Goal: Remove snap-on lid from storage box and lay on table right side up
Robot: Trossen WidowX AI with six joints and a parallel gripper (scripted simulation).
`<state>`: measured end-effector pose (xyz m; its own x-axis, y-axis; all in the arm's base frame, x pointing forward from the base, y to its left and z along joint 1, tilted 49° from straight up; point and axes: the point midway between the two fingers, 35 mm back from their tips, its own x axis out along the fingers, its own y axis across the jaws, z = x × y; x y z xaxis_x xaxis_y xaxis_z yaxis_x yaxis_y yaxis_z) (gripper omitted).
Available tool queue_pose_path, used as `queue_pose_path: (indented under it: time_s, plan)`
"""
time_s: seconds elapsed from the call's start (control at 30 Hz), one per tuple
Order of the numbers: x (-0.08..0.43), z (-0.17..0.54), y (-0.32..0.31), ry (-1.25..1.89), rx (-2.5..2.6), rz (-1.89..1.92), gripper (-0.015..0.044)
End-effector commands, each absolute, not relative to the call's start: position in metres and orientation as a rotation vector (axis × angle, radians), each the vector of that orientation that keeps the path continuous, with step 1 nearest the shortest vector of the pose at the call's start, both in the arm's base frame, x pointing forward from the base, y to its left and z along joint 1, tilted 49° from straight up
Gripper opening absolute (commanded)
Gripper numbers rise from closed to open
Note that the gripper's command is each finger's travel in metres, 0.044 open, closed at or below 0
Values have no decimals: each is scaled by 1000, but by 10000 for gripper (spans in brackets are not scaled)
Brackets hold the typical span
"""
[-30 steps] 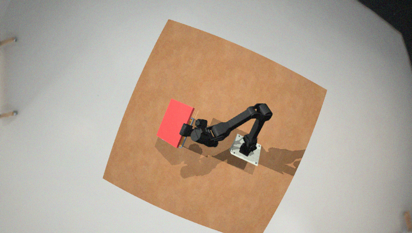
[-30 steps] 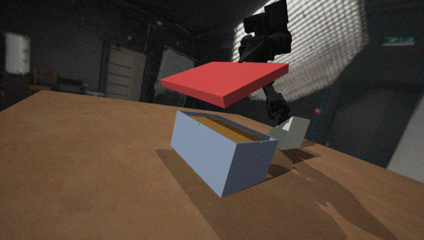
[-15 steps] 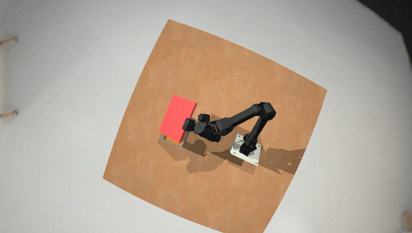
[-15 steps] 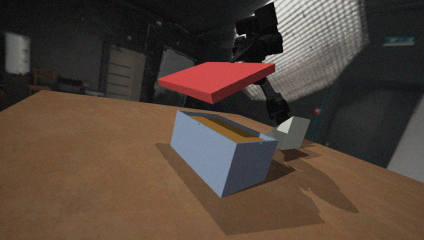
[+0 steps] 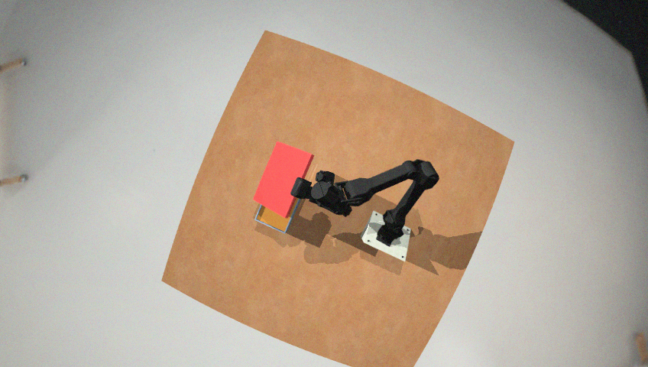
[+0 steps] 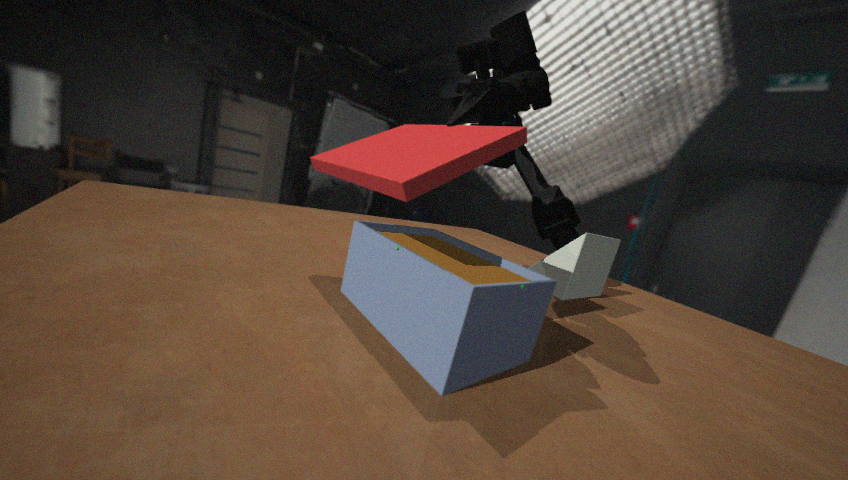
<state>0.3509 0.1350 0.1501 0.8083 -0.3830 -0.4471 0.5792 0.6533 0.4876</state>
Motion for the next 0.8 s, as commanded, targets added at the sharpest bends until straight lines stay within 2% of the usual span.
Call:
queue_pose_path:
  time_s: [0.0,0.77]
  plan:
    - [351,159,130,320,665,-549,0]
    - [352,194,99,319,664,-549,0]
